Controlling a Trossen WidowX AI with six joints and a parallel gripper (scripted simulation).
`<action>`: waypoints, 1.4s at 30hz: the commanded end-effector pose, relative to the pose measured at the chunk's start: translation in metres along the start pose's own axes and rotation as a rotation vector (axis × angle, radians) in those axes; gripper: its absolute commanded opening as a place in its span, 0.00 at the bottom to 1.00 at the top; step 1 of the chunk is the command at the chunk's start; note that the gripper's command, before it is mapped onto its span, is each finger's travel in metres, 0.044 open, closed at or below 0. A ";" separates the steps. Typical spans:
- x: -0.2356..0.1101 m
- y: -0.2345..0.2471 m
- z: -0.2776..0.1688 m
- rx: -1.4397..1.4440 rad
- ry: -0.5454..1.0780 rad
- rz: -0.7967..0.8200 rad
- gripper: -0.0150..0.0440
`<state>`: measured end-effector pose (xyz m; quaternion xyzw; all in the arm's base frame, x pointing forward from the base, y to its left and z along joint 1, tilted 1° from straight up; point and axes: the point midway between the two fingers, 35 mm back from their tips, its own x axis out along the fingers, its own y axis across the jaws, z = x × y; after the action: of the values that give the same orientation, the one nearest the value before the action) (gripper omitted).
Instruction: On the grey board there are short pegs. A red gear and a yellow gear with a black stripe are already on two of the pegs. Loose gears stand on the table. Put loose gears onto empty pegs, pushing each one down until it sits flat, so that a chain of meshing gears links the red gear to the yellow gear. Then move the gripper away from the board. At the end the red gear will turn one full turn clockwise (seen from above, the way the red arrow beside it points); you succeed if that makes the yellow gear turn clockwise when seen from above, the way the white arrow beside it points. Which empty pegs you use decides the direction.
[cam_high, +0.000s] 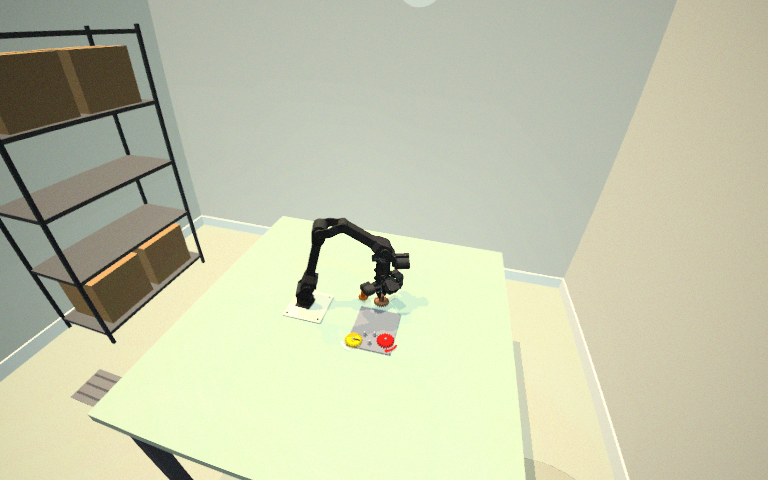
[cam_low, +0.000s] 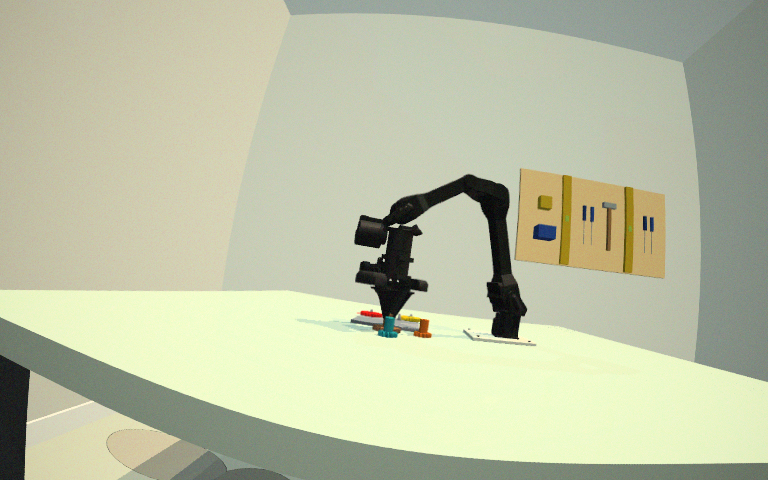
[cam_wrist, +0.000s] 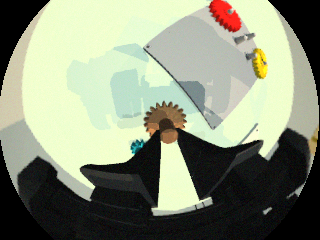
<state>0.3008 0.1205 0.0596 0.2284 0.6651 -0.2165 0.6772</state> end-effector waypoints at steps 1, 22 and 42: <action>-0.005 0.004 0.003 -0.028 -0.012 0.006 0.25; -0.045 0.009 0.010 -0.011 -0.008 0.004 0.25; -0.084 0.009 0.013 0.006 -0.004 0.000 0.25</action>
<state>0.3144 0.1199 0.1352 0.2275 0.6644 -0.2164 0.6782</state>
